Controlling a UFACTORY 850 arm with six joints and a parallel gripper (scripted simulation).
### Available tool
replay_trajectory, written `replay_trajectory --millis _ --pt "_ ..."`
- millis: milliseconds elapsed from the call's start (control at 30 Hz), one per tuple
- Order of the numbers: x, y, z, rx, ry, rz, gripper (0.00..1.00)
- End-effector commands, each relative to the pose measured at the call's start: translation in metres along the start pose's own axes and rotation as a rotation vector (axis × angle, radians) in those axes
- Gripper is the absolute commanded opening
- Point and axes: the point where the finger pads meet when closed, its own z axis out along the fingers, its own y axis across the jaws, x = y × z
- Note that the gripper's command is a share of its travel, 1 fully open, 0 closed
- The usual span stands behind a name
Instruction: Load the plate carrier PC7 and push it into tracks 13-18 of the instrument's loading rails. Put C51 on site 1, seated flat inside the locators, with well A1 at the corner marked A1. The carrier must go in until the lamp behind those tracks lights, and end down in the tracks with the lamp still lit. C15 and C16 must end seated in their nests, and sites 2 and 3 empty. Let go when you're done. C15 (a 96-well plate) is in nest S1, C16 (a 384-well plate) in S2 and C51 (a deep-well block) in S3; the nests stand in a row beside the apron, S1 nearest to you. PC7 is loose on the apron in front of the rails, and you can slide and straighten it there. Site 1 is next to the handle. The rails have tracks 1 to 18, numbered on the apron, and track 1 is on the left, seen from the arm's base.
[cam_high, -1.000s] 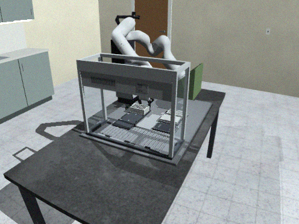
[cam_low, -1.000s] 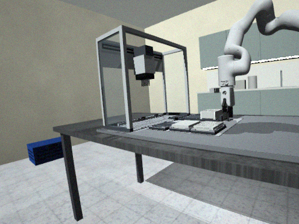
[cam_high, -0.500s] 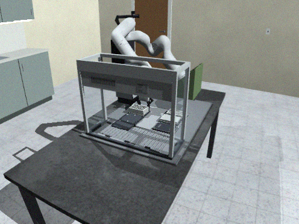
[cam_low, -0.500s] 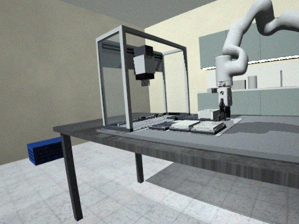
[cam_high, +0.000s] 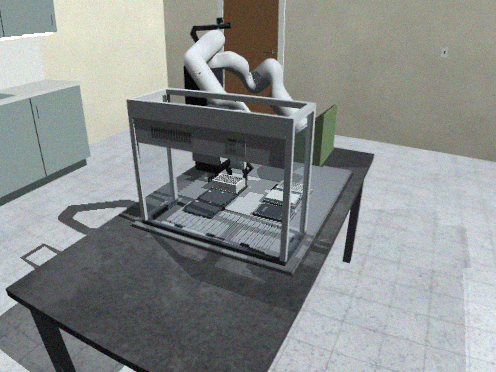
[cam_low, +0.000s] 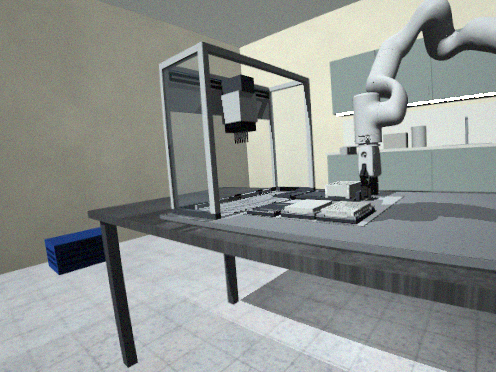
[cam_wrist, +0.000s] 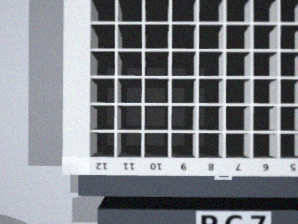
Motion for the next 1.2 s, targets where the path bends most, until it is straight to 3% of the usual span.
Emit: replay_trajectory --millis 0,1167 --pt "0.006 0.0 0.0 0.0 0.001 0.0 0.82" --pt "0.037 0.0 -0.001 0.0 0.001 0.0 0.82"
